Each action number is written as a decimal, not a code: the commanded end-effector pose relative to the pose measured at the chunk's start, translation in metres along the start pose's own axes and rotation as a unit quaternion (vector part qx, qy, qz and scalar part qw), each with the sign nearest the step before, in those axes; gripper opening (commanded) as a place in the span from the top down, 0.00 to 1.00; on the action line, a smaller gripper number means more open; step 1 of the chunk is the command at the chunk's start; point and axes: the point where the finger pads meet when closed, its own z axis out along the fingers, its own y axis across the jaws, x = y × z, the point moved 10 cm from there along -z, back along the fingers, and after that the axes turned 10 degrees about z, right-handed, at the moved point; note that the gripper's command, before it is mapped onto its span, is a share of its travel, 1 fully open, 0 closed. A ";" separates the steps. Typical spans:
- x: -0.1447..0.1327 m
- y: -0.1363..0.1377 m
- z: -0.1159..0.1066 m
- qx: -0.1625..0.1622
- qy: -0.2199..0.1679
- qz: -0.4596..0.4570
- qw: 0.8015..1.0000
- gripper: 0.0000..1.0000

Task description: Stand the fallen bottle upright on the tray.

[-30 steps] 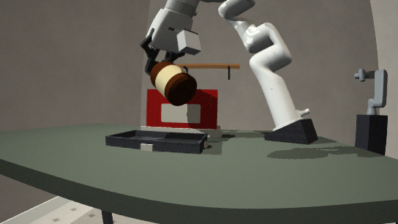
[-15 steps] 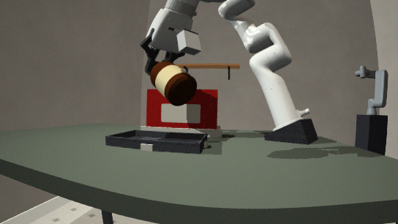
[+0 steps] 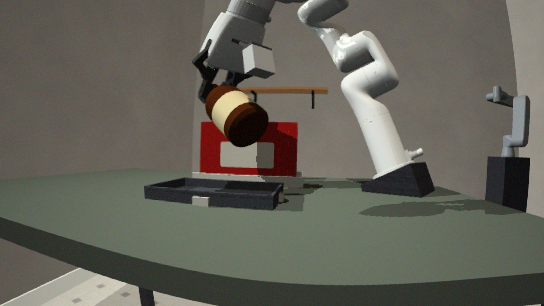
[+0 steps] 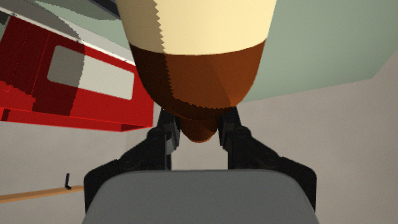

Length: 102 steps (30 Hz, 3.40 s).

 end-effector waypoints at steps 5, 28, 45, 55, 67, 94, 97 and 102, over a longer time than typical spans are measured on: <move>0.005 0.000 -0.001 -0.005 -0.024 0.001 1.000 1.00; 0.013 -0.001 -0.002 -0.014 -0.065 0.002 0.998 1.00; 0.013 -0.001 -0.002 -0.014 -0.066 0.002 0.998 1.00; 0.016 -0.002 -0.001 -0.016 -0.078 0.002 0.997 1.00; 0.022 -0.003 0.000 -0.020 -0.110 0.001 0.994 1.00; 0.031 -0.005 0.001 -0.029 -0.151 0.002 0.988 1.00; 0.031 -0.005 0.001 -0.029 -0.151 0.002 0.988 1.00; 0.031 -0.005 0.001 -0.029 -0.151 0.002 0.988 1.00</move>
